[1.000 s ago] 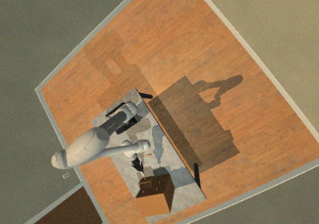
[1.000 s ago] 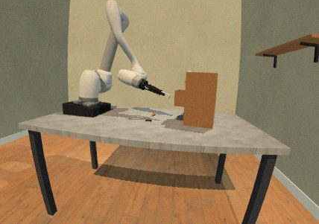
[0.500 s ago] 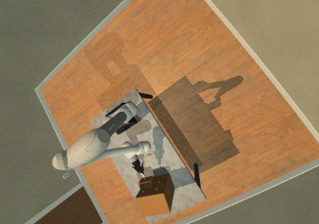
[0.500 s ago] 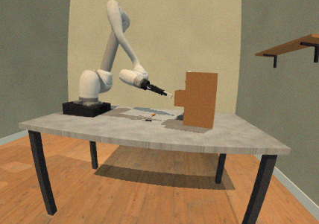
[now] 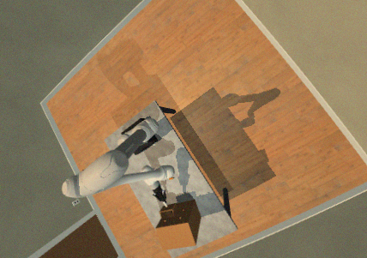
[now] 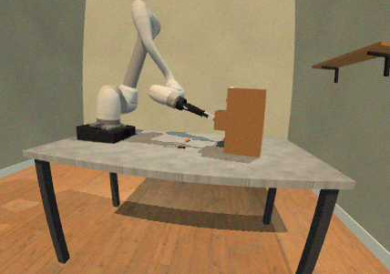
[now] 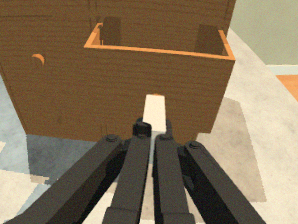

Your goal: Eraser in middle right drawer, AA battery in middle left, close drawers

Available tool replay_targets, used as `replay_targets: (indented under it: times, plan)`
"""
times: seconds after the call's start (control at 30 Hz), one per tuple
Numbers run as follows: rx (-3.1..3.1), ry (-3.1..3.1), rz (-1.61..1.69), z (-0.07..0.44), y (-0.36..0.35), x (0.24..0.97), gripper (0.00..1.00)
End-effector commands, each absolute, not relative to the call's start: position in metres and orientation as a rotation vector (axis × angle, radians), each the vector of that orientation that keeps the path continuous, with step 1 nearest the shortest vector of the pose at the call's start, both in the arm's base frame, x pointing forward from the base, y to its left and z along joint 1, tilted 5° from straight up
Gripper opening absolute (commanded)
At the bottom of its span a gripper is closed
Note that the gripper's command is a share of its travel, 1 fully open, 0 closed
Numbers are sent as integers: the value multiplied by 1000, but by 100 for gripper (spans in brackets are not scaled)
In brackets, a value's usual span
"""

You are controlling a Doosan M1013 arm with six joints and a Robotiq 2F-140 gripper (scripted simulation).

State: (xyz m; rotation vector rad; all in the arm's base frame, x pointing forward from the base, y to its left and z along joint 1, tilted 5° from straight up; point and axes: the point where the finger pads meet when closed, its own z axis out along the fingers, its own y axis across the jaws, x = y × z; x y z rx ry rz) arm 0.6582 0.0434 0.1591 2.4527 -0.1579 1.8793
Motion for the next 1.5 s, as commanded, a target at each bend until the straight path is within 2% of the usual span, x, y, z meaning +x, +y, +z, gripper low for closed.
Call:
replay_targets:
  times: [0.0, 1.47]
  plan:
    - [2456, -160, 1875, 158, 42, 665, 0]
    - [2456, -160, 1875, 163, 36, 717, 0]
